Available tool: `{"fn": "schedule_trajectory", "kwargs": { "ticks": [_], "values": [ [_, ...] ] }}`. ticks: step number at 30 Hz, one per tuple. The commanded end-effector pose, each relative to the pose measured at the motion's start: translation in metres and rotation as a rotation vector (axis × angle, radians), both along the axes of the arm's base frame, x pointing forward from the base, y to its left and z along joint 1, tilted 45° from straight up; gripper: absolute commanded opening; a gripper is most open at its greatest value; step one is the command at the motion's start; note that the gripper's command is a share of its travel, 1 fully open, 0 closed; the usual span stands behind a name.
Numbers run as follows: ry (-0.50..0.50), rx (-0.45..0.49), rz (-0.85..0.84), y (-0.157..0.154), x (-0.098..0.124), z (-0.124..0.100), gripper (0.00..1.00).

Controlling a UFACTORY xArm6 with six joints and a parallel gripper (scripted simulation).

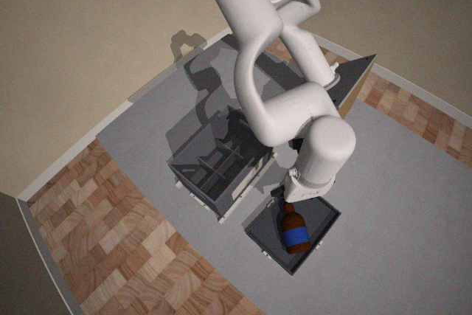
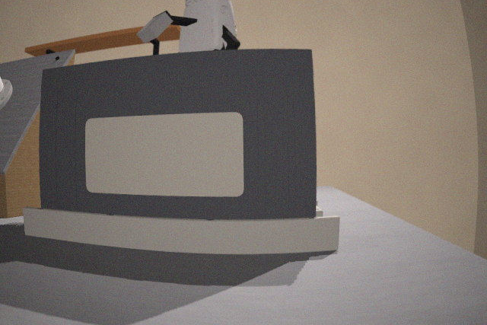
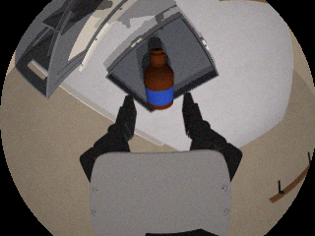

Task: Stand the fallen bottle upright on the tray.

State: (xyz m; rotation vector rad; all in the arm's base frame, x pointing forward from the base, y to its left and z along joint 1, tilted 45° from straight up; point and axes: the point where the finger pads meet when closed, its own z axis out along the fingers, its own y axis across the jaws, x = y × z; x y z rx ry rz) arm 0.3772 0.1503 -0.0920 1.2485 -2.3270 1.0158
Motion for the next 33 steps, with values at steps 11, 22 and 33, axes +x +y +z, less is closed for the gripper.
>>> {"fn": "schedule_trajectory", "kwargs": {
  "ticks": [11,22,33],
  "values": [
    [-0.001,0.002,0.002,-0.010,0.002,-0.011,0.65],
    [-0.001,0.002,0.002,-0.030,0.004,-0.030,0.65],
    [-0.001,0.002,0.002,-0.058,0.006,-0.058,0.65]
  ]
}}
